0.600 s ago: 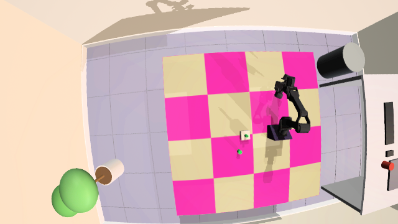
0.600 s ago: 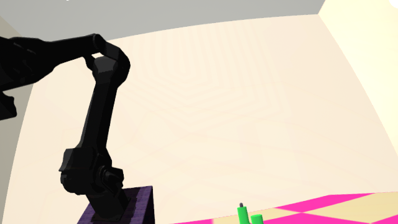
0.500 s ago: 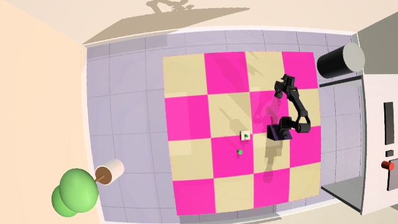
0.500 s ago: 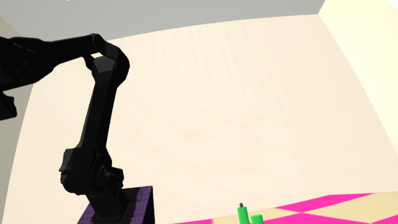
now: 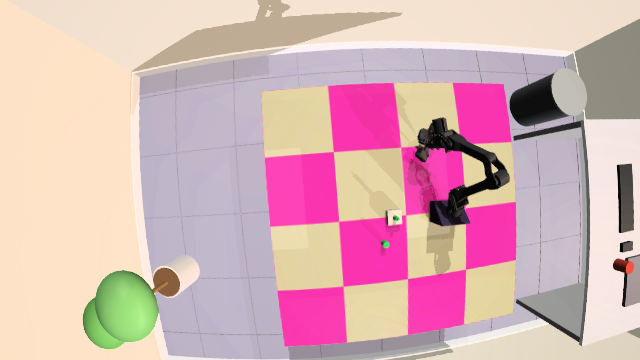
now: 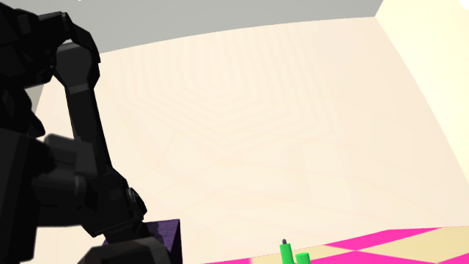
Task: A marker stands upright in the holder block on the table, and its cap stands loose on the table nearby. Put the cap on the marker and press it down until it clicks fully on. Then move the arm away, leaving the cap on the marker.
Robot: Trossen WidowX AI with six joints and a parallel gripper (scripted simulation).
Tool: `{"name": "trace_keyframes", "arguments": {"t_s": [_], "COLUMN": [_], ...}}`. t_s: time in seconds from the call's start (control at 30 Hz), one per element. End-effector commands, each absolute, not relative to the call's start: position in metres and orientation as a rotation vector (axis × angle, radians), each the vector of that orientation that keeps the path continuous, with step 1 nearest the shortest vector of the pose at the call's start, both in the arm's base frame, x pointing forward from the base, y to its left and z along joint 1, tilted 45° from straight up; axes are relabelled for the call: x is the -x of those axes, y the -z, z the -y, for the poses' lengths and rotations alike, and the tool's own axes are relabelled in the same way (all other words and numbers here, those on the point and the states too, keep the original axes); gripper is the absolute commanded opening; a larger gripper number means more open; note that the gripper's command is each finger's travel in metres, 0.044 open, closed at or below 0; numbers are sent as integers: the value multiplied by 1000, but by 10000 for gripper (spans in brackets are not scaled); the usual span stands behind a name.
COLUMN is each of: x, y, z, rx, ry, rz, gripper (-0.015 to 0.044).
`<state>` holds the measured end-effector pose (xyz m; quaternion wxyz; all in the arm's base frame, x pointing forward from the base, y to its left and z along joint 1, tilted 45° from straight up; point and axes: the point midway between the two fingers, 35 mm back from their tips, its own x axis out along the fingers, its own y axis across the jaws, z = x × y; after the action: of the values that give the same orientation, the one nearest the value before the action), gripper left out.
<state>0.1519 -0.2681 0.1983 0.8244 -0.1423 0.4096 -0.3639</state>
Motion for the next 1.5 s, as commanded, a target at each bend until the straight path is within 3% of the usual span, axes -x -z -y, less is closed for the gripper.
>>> {"name": "trace_keyframes", "arguments": {"t_s": [0.0, 0.4, 0.73, 1.1, 1.47], "x": [-205, -291, -344, -338, -299], "y": [-184, -129, -56, 7, 61], "z": [251, 176, 54, -62, -158], "rx": [92, -191, -406, -377, -291], "ry": [707, 596, 779, 1056, 1198], "rz": [-851, -995, -1196, -1156, -869], "gripper": [250, 250, 250, 250, 250]}}
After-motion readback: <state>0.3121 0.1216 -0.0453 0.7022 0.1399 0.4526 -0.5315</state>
